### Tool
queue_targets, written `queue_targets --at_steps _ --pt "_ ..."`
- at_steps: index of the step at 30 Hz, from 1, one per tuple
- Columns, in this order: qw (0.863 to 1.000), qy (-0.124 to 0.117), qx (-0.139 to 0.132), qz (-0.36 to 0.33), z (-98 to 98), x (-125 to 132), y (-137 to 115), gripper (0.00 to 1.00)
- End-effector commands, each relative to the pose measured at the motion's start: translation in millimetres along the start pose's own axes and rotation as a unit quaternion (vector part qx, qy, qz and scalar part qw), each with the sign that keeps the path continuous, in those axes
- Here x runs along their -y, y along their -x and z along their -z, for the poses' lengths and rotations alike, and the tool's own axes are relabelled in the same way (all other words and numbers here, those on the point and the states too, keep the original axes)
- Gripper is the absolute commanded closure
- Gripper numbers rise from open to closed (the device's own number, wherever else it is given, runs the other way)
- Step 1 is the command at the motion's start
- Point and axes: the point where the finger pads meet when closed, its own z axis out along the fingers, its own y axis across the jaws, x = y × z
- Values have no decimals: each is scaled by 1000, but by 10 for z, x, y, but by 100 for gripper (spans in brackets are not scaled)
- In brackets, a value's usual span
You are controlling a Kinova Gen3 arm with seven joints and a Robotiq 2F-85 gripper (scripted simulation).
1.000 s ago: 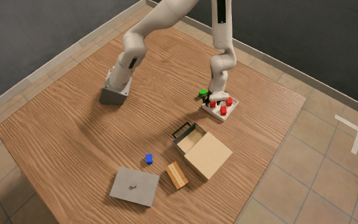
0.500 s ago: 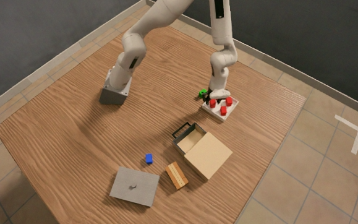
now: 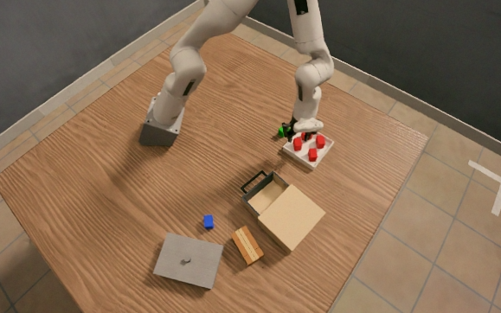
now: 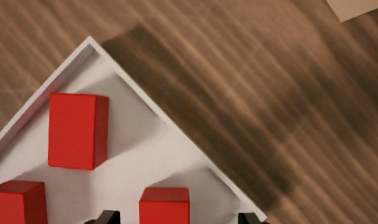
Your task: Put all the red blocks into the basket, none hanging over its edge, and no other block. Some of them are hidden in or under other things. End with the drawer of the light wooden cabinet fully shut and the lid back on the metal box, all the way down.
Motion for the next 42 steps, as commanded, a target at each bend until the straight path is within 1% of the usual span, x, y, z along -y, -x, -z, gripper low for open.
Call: queue_targets --at_steps 1,11,13,28,30,42 --pt "1000 -6 6 3 145 73 78 39" --pt "1000 -6 6 3 418 68 76 39" --pt "1000 -6 6 3 418 68 76 39" --pt "1000 -6 6 3 658 65 74 39" --pt "1000 -6 6 3 658 65 74 39" --pt "1000 -6 6 3 801 65 74 39"
